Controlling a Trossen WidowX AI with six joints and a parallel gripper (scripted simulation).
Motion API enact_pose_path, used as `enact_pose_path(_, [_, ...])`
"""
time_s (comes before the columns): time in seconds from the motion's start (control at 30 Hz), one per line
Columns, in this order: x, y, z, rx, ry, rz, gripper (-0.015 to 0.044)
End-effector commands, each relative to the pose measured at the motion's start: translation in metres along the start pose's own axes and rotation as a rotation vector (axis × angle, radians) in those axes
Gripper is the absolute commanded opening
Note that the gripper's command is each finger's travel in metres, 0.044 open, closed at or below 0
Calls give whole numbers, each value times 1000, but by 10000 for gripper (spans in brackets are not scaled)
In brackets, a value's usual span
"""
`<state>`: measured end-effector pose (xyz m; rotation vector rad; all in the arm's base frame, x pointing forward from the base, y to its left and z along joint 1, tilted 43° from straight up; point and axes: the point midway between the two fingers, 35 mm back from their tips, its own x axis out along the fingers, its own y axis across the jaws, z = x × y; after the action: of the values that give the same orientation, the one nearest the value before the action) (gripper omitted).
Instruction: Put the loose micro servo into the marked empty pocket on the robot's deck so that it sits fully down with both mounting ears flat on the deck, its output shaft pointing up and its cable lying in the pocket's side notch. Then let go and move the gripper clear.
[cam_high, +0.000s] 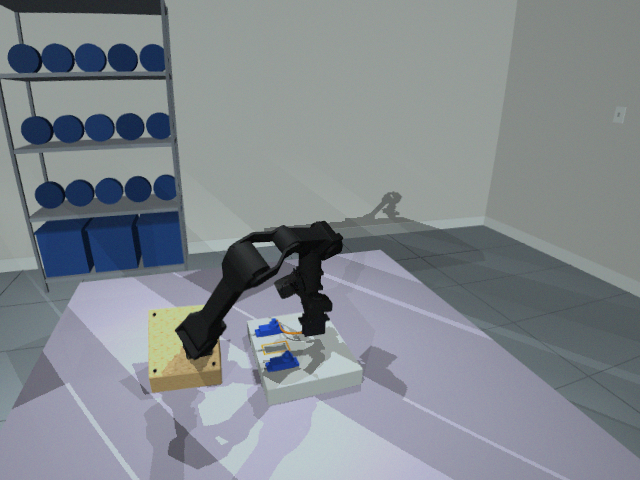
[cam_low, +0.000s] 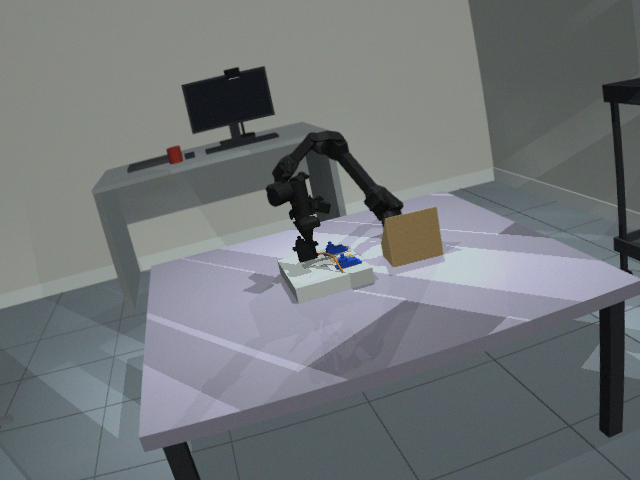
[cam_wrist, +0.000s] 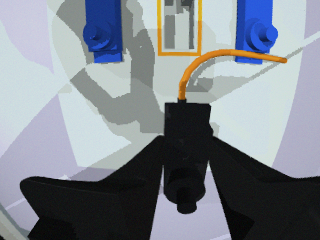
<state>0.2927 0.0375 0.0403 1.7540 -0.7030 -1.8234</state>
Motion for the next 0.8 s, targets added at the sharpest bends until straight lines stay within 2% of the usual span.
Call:
enact_pose_path(0.0, [-2, 0, 8, -12, 6, 1, 0])
enact_pose_path(0.77, [-1, 0, 107, -16, 2, 1, 0])
